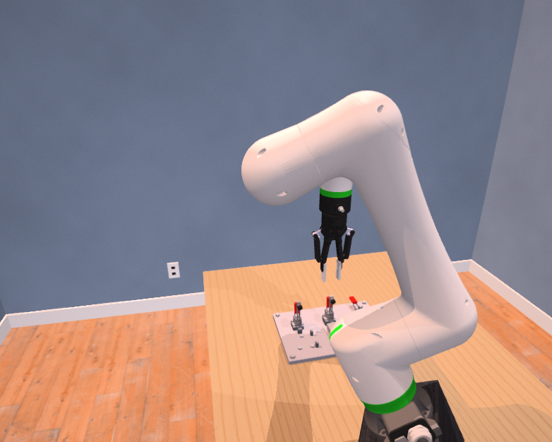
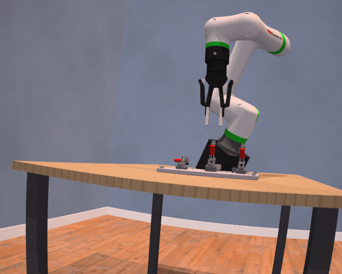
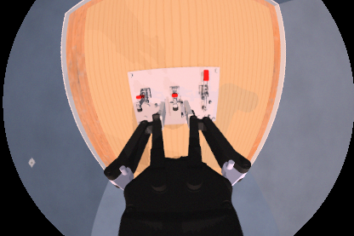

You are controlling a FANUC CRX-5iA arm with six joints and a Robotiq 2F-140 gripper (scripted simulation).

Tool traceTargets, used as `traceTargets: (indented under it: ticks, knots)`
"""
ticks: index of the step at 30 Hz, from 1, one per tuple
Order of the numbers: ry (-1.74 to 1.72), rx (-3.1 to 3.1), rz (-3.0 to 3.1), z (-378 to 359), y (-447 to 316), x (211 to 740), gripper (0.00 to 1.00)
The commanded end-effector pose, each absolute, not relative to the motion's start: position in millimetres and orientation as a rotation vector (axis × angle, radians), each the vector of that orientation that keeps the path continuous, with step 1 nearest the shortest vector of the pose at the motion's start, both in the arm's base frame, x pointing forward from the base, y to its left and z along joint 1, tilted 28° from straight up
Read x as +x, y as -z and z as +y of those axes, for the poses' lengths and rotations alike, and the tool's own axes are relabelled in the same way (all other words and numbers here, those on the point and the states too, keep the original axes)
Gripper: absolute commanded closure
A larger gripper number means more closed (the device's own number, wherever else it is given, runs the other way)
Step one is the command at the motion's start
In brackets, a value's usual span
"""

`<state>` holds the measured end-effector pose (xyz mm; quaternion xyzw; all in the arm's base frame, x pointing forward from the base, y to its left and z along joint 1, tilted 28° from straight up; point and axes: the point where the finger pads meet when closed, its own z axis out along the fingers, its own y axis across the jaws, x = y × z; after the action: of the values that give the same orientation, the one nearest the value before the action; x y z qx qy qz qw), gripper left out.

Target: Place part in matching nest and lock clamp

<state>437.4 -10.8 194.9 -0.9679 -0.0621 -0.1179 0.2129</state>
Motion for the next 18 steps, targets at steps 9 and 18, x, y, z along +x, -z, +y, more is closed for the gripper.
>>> traceTargets:
  ticks: [9, 18]
  knots:
    - [0.328, -2.687, -0.172, -5, -182, 440, 0.72]
    - [0.328, -2.687, -0.172, 7, -159, 446, 0.72]
